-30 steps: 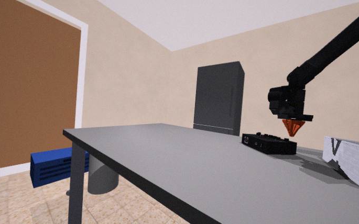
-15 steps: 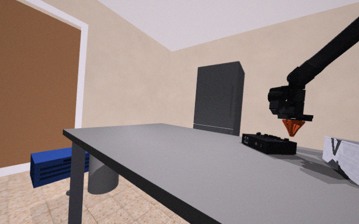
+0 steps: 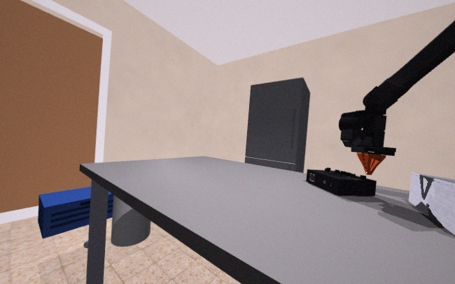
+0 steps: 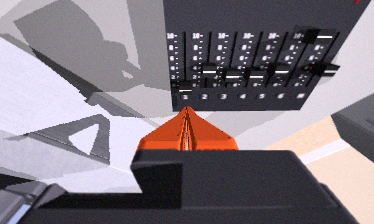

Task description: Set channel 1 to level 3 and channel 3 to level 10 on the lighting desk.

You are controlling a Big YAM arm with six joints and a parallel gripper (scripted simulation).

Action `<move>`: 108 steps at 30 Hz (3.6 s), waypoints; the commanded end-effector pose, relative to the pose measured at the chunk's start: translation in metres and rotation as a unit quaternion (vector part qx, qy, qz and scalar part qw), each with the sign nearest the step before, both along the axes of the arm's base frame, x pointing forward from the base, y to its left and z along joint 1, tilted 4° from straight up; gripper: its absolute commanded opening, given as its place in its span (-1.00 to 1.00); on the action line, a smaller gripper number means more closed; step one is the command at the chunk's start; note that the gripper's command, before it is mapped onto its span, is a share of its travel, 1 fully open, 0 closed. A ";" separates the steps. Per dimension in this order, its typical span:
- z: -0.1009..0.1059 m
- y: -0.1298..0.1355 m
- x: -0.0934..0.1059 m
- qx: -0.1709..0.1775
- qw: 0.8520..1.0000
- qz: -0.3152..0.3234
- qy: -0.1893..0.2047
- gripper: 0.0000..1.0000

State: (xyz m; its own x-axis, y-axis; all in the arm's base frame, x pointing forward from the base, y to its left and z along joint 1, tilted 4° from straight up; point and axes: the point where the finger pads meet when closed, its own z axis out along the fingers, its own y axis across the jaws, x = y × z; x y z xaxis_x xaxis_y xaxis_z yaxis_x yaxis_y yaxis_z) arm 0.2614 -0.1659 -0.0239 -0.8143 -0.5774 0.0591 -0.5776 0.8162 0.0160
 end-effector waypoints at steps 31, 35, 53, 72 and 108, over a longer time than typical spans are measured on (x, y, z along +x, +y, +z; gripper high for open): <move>-0.009 0.003 -0.002 0.001 1.000 0.002 0.000 -1.00; -0.011 0.006 0.000 0.002 1.000 0.001 0.002 -1.00; -0.006 0.006 0.016 -0.002 1.000 0.001 -0.006 -1.00; -0.001 0.006 0.033 -0.005 1.000 0.001 -0.014 -1.00; -0.001 0.007 0.034 -0.005 1.000 0.002 -0.014 -1.00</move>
State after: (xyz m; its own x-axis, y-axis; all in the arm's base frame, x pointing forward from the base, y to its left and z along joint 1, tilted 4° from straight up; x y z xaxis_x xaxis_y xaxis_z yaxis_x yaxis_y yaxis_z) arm 0.2661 -0.1499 -0.0345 -0.8132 -0.5780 0.0676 -0.5774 0.8159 0.0310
